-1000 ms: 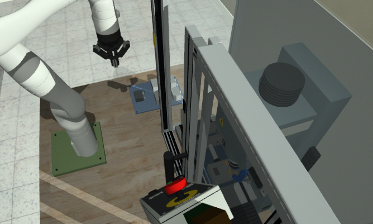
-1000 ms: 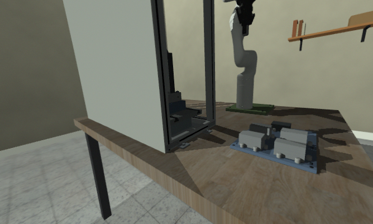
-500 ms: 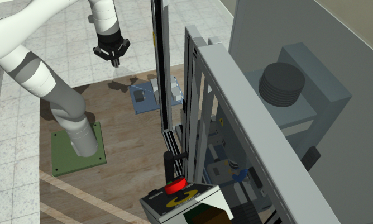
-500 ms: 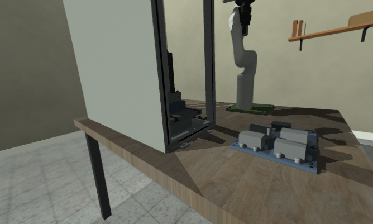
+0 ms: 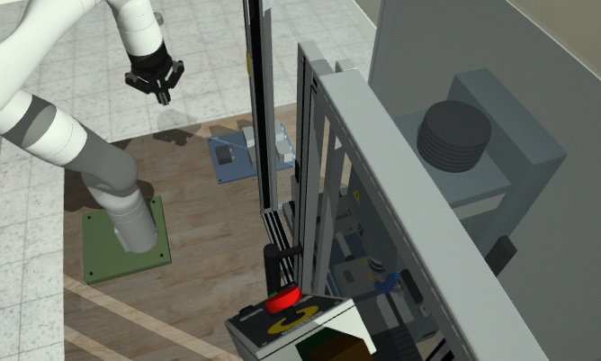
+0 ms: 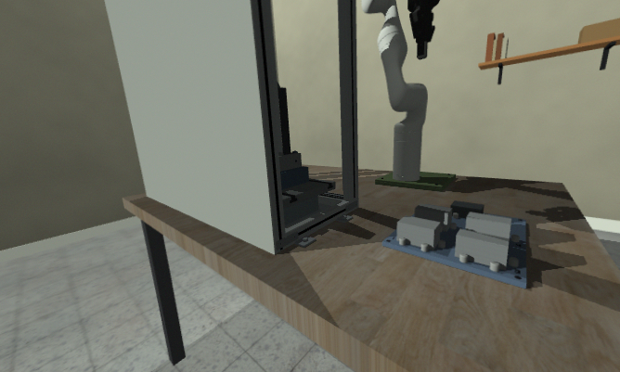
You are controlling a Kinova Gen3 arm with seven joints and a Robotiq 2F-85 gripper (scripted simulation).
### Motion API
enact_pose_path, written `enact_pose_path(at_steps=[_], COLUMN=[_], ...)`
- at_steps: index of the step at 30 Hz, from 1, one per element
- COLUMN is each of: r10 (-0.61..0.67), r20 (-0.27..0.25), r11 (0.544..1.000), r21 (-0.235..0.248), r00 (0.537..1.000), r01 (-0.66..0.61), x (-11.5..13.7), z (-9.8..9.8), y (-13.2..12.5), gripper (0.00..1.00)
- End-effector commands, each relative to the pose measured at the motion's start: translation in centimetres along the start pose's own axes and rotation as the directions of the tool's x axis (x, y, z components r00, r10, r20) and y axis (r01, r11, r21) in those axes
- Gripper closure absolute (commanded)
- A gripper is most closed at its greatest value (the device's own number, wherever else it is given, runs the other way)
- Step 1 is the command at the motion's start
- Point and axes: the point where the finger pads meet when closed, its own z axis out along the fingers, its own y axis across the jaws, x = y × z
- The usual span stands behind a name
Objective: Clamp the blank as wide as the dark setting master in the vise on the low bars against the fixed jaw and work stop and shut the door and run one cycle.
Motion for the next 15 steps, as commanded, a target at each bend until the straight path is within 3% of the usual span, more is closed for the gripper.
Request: enact_pose_path(at_steps=[1, 6, 11, 15], r10=[0.048, 0.048, 0.23, 0.23], r20=[-0.02, -0.02, -0.077, -0.077], r11=[0.998, 0.998, 0.963, 0.963], r21=[-0.042, -0.042, -0.126, -0.126], r00=[0.999, 0.999, 0.97, 0.97], r01=[-0.049, -0.049, -0.238, -0.238], x=[0.1, 0.1, 2.5, 2.5], z=[-0.4, -0.4, -1.4, -1.4], y=[-0.8, -0.8, -6.3, -6.3], gripper=[0.9, 0.9, 0.9, 0.9])
